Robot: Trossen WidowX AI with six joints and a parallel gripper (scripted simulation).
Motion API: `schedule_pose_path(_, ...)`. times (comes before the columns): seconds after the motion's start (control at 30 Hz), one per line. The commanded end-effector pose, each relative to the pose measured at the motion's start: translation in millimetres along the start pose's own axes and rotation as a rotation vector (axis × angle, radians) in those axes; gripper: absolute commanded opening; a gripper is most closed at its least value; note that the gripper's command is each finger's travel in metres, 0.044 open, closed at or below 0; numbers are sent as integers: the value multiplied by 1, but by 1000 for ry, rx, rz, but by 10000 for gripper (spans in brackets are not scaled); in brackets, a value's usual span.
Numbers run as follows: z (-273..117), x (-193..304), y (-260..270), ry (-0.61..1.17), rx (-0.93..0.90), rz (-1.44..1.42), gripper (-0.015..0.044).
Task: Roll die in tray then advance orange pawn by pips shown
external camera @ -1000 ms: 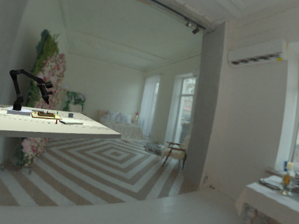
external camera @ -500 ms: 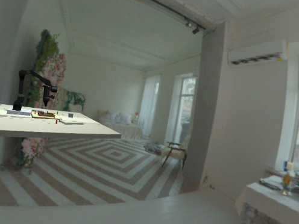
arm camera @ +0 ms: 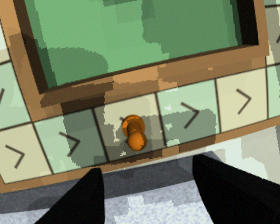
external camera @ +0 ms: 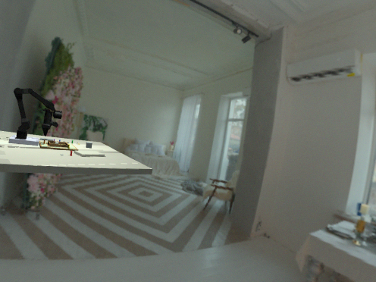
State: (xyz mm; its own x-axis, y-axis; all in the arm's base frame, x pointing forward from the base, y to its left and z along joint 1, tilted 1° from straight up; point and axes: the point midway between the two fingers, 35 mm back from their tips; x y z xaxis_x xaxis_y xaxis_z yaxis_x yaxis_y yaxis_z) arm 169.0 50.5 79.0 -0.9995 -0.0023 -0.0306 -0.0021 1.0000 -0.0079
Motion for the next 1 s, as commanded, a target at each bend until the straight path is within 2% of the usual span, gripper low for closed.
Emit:
schedule_pose_path(0.0,11,2,0,5,-3,6,200)
schedule_pose_path(0.97,55,2,1,5,-3,6,200)
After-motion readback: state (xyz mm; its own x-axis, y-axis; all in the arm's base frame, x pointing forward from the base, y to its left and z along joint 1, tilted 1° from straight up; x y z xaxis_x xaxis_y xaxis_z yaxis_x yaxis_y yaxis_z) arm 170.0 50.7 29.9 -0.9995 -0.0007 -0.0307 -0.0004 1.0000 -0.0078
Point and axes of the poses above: the point midway between the two fingers, 35 mm back from their tips, its own z axis out along the fingers, its own y axis across the jaws, x = y × z, and after that the axes turned 7 degrees about z, right-handed
